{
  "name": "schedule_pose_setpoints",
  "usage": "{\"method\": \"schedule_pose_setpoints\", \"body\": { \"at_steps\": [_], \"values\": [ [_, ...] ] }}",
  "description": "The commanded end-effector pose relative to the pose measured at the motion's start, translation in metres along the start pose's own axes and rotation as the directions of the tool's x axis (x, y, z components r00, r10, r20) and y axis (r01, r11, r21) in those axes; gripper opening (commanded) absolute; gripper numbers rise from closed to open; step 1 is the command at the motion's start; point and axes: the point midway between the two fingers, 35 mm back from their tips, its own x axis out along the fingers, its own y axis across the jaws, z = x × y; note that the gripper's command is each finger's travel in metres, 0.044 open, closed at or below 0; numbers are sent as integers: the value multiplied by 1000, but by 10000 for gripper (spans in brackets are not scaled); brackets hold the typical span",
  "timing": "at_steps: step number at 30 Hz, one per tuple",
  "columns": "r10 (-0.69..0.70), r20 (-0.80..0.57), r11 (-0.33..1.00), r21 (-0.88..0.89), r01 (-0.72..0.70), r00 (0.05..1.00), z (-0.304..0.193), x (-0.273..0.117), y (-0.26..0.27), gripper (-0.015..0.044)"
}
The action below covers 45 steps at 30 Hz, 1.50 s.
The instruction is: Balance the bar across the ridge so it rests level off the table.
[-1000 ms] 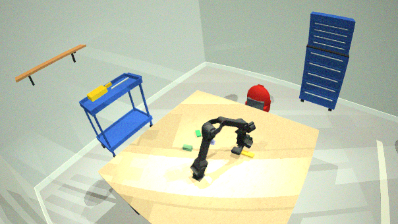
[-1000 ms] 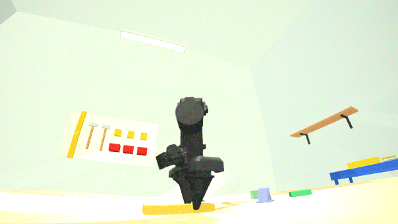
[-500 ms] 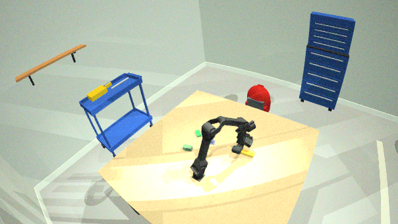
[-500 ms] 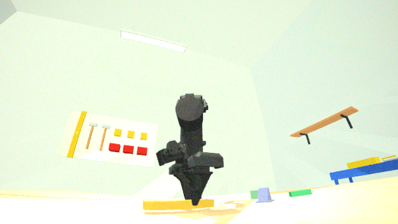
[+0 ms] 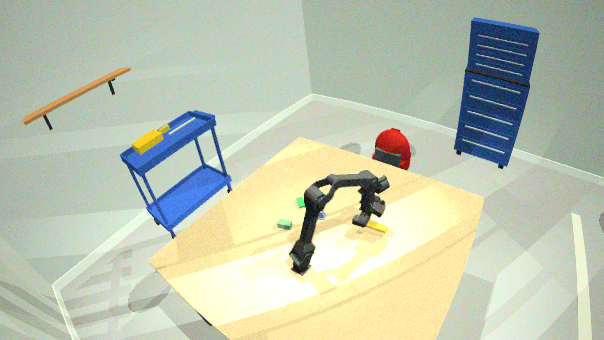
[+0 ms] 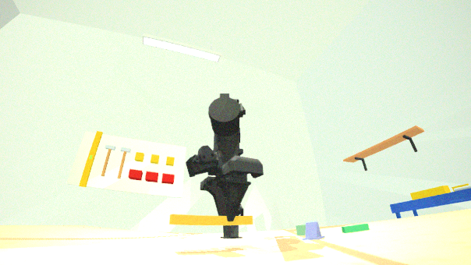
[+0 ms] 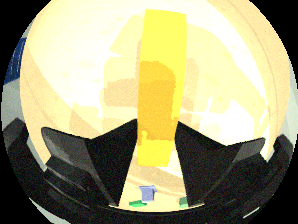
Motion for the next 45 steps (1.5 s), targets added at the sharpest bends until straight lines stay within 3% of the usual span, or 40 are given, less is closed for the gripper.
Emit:
{"method": "schedule_pose_setpoints", "body": {
  "at_steps": [1,17,45],
  "values": [
    [5,-1,1000,2,-5,1000,0,-10,0,0],
    [6,-4,1000,1,-6,1000,-4,-46,-2,0],
    [8,-13,992,-127,-9,1000,-112,-48,21,0]
  ]
}}
